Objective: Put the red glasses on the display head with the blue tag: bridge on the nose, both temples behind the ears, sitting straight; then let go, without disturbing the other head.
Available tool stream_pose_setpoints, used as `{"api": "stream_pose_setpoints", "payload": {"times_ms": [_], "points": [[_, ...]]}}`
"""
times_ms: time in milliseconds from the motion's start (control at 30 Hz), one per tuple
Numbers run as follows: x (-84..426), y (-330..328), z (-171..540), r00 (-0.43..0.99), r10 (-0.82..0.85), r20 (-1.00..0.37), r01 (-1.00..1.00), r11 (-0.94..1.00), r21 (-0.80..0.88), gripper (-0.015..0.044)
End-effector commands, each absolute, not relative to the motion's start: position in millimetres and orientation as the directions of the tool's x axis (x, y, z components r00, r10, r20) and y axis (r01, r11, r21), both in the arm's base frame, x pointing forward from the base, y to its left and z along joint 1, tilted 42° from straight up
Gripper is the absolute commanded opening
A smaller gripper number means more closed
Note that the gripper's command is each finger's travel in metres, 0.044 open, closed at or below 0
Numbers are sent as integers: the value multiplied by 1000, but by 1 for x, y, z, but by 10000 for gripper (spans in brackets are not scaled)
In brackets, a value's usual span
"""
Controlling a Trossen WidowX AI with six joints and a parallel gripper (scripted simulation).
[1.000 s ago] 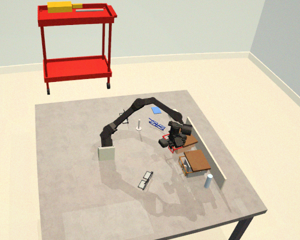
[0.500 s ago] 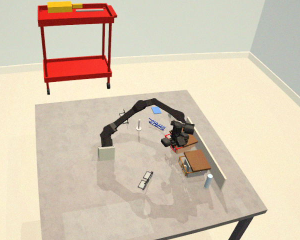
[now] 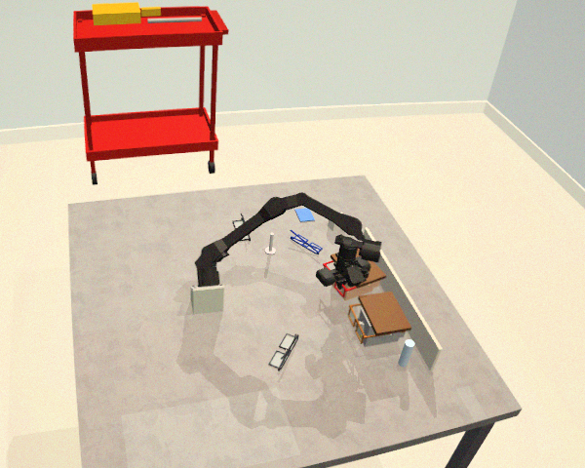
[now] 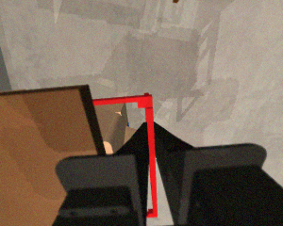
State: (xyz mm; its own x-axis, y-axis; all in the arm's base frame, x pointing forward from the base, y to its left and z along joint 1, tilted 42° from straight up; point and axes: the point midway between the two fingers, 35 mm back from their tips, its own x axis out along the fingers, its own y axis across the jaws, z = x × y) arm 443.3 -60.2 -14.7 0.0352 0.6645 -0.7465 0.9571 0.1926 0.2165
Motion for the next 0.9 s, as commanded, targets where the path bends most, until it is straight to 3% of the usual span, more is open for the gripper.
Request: {"api": "stream_pose_setpoints", "payload": {"times_ms": [0,833,867], "points": [[444,-59,-15,37,666,-745,958,189,217,0],[445,-56,-19,37,666,-745,958,189,217,0],[445,-56,-18,38,664,-747,956,193,220,26]]}}
